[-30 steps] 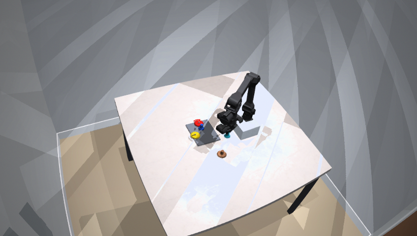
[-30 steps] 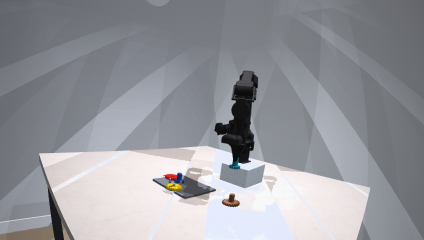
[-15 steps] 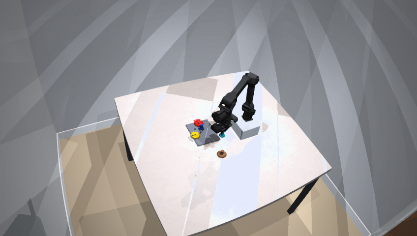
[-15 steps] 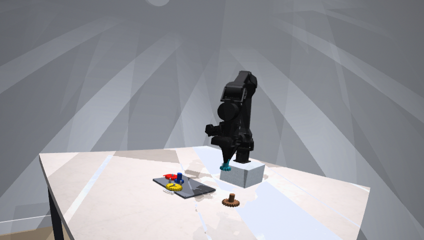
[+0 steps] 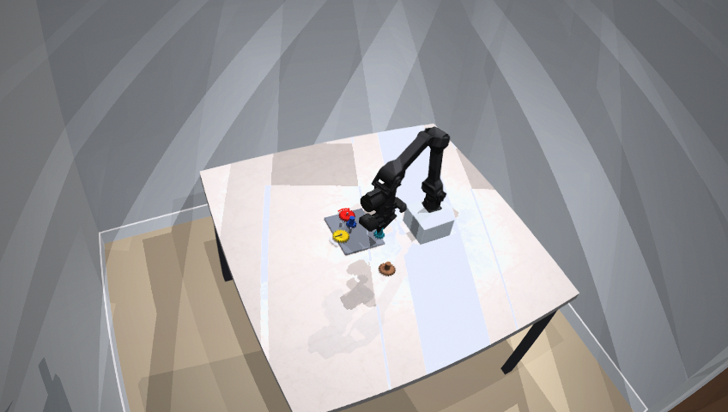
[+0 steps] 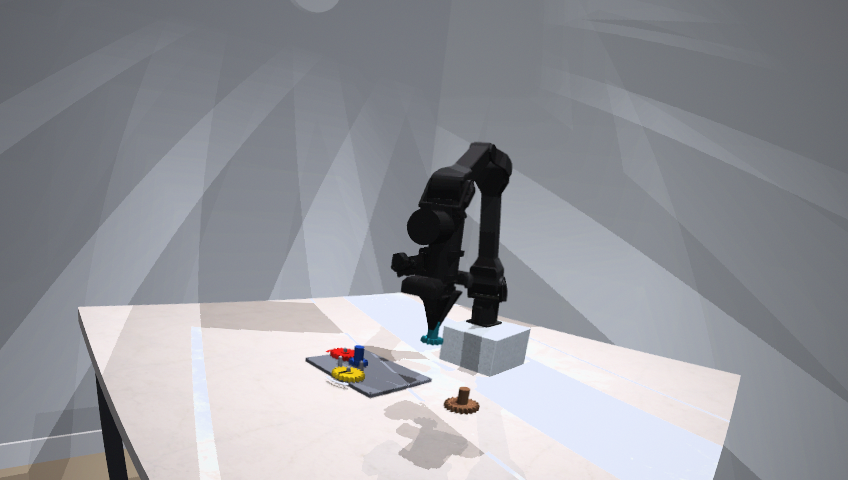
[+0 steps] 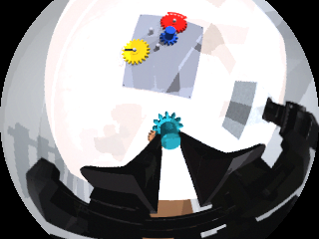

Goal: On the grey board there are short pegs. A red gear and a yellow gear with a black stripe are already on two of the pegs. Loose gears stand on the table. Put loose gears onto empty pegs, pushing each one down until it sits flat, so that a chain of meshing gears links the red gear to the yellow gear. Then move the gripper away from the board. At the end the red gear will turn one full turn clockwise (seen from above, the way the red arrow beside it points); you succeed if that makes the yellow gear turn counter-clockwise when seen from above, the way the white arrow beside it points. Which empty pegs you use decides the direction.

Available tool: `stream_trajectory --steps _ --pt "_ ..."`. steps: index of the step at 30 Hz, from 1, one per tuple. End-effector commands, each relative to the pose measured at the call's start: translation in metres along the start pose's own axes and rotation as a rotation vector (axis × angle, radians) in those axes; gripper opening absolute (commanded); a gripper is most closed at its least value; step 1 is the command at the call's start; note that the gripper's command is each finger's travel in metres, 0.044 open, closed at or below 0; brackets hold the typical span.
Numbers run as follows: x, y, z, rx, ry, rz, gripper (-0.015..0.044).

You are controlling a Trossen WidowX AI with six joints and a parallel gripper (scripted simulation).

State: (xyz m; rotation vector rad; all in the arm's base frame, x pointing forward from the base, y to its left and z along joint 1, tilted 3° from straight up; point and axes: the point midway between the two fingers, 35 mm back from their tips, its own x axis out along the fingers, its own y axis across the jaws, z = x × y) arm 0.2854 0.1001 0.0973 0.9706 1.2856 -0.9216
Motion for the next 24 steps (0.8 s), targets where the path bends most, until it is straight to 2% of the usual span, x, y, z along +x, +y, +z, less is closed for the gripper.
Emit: stream_trajectory --steps 1,24 --pt "0.004 0.003 0.010 -0.004 0.003 0.002 0.0000" --pt "0.021 0.009 0.064 -0.003 -0.001 0.001 0.0000"
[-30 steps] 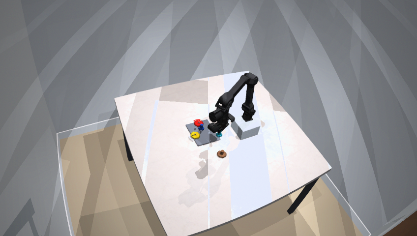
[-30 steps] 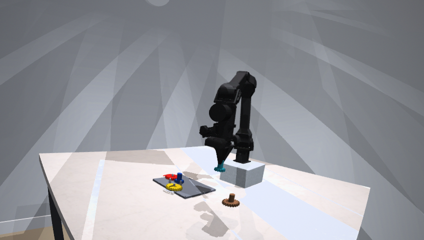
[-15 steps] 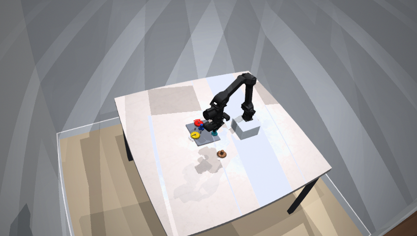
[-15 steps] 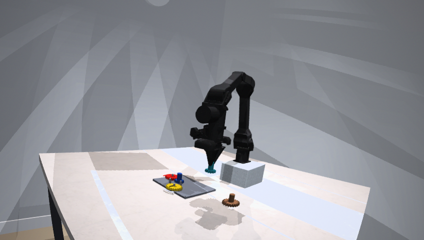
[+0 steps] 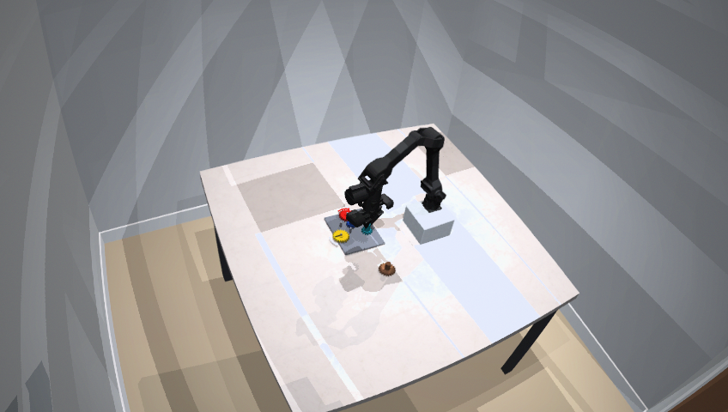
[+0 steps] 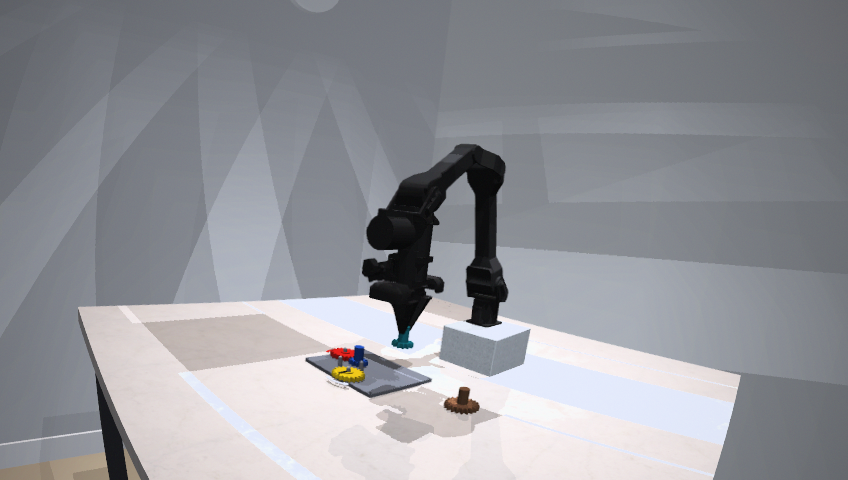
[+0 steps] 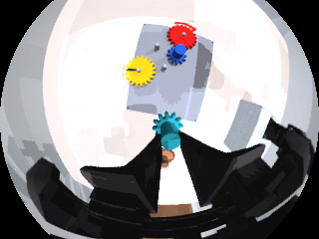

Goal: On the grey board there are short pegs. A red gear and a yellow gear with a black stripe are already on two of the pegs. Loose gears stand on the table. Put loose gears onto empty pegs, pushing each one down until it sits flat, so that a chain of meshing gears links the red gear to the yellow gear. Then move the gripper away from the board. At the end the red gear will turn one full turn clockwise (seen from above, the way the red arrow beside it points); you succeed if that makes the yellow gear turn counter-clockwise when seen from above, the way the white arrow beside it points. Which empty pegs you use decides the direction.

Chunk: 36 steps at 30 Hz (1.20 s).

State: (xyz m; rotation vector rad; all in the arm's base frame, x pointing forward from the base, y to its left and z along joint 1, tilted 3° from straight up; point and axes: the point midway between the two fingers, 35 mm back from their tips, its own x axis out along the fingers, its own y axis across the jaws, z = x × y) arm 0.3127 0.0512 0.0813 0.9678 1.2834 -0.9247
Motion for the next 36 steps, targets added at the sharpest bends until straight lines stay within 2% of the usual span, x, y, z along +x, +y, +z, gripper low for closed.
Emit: stream_trajectory --steps 1,36 --pt "0.004 0.001 0.011 -0.004 0.002 0.002 0.0000" --pt "0.030 -0.010 0.092 -0.003 -0.005 0.001 0.0000"
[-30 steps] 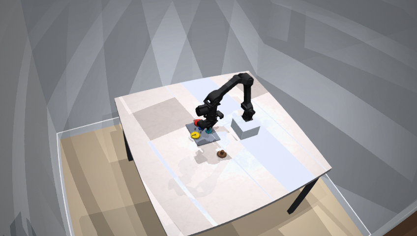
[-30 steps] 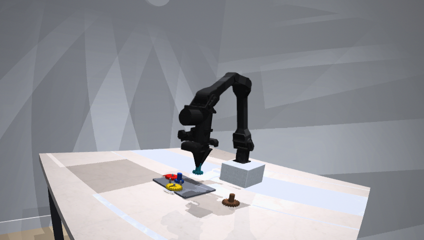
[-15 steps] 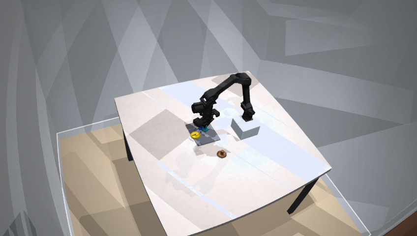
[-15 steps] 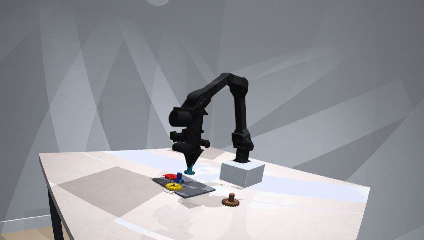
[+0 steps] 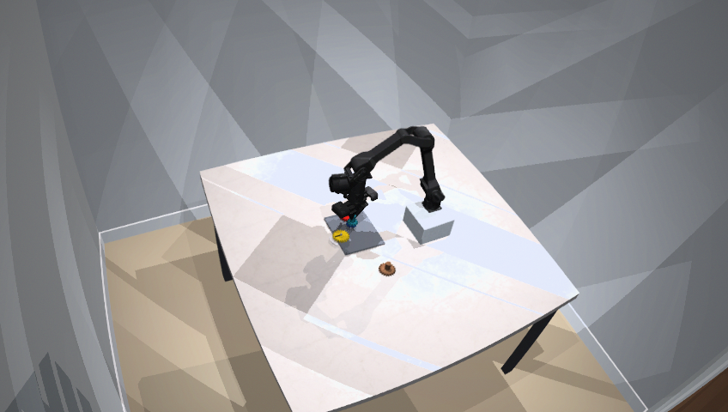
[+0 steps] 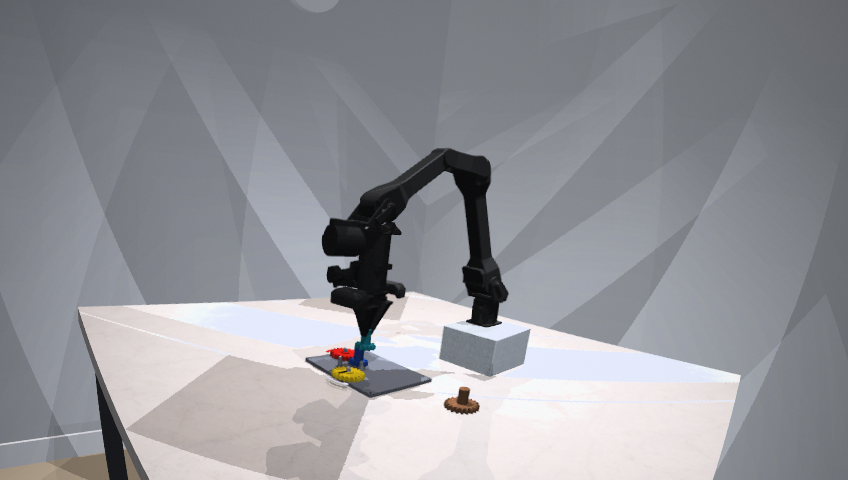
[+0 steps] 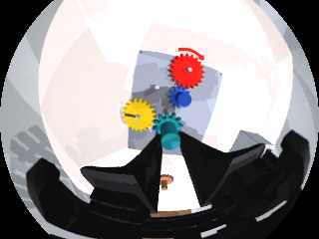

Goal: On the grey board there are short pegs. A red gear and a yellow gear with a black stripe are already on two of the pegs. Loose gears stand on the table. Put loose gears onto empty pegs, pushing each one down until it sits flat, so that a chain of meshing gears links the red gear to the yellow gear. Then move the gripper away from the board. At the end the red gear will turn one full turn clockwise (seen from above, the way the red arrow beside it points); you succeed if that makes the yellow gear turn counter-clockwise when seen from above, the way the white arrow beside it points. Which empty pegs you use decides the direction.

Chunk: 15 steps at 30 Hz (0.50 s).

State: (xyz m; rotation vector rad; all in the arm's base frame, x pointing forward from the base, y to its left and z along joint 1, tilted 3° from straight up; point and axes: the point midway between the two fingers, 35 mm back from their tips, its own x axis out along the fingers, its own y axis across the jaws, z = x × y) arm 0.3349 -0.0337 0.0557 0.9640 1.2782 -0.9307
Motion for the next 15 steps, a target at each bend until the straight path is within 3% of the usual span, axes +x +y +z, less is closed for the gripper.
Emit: stream_trajectory --steps 1,15 --pt "0.0017 -0.0009 0.0060 -0.005 0.002 0.004 0.0000" --pt "0.0001 -0.0006 0.0057 0.214 0.003 0.003 0.0000"
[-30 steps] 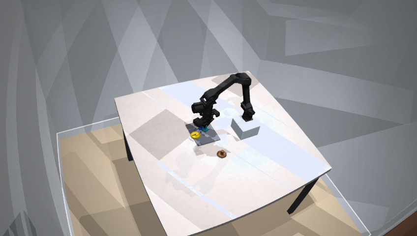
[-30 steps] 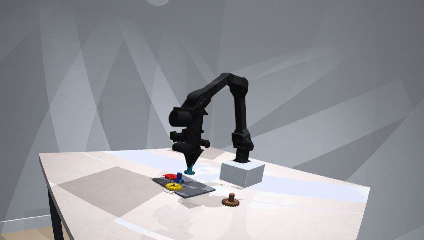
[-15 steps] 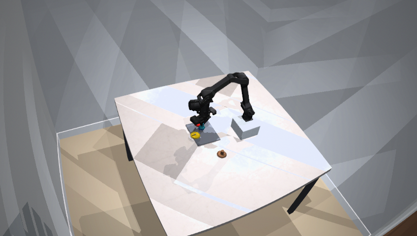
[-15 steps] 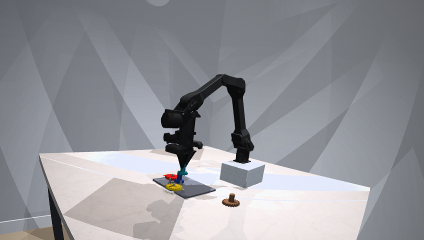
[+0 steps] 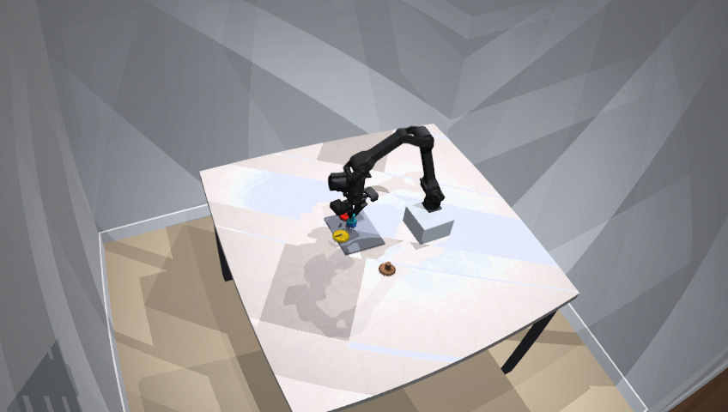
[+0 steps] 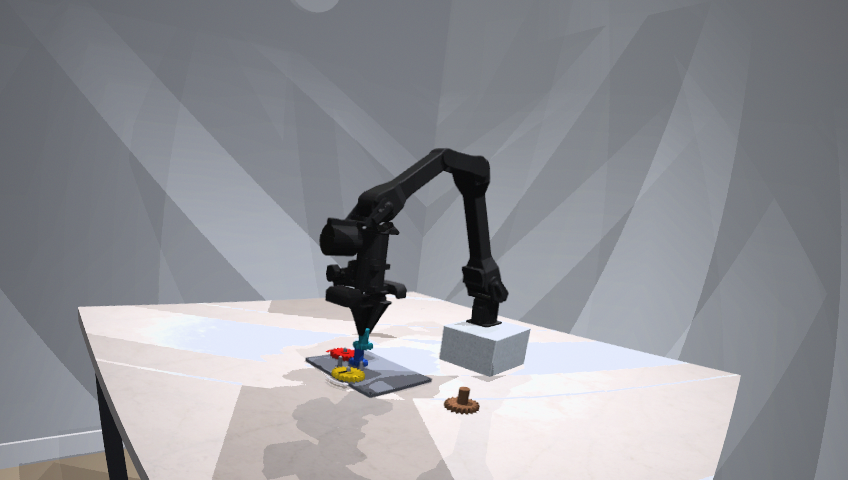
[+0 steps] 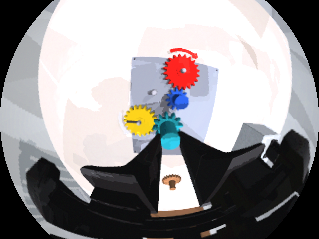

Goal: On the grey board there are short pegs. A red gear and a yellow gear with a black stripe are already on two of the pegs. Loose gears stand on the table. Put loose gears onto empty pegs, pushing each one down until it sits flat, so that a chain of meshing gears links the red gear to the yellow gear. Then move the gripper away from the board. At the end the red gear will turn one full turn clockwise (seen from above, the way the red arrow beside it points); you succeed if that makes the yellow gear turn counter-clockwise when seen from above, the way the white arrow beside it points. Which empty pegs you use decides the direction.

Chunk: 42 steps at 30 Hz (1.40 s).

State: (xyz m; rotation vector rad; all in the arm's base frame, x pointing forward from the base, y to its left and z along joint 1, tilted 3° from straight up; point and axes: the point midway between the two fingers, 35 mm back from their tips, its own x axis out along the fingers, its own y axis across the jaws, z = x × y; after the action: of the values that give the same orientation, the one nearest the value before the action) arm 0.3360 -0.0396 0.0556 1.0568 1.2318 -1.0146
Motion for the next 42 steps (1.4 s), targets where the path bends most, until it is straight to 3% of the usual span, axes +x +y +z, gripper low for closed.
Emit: stream_trajectory --steps 1,20,32,42 --pt "0.000 0.000 0.000 0.125 0.003 0.001 0.0000" --pt "0.000 0.001 0.000 0.657 0.004 0.000 0.0000" --pt "0.001 0.001 0.000 0.653 0.004 0.000 0.0000" --pt "0.013 0.000 0.000 0.472 0.004 0.000 0.0000"
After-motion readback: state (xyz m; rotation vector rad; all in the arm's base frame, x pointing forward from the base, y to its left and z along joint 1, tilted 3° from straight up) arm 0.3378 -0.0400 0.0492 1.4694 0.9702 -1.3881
